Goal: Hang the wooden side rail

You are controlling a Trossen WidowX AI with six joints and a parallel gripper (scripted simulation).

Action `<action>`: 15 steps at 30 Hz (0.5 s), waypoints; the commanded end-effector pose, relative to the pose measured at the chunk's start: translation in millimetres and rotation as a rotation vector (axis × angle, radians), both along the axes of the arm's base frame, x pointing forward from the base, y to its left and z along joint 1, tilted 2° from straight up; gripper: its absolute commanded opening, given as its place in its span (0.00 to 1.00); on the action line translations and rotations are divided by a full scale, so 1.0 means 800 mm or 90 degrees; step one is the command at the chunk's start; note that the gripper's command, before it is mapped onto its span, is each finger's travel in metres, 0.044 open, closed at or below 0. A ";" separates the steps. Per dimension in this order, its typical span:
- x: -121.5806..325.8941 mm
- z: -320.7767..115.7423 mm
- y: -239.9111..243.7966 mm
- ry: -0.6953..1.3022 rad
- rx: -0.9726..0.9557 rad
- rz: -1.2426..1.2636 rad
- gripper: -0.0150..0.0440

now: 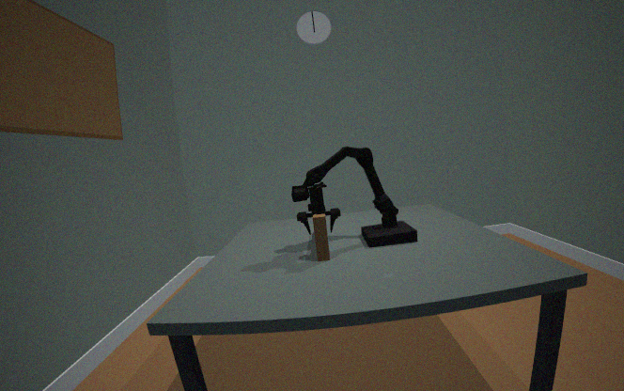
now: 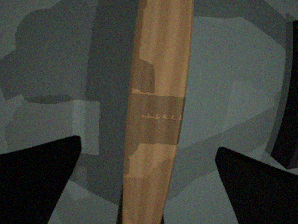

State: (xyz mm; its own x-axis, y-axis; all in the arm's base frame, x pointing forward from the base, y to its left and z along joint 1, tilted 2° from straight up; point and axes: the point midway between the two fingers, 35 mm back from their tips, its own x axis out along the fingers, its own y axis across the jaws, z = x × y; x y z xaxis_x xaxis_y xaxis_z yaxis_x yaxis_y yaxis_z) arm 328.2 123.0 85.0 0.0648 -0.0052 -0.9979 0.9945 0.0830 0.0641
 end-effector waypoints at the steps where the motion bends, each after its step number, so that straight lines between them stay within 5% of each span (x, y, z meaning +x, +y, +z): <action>1: 0.002 0.003 -0.013 -0.004 0.002 -0.001 1.00; 15: 0.001 0.000 -0.011 0.001 -0.001 -0.007 1.00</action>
State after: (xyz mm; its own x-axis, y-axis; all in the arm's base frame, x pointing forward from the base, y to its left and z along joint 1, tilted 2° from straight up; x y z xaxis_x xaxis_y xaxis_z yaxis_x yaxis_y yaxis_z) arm 329.0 114.5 84.8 0.0627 -0.0071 -0.9980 0.9953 0.0742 0.0620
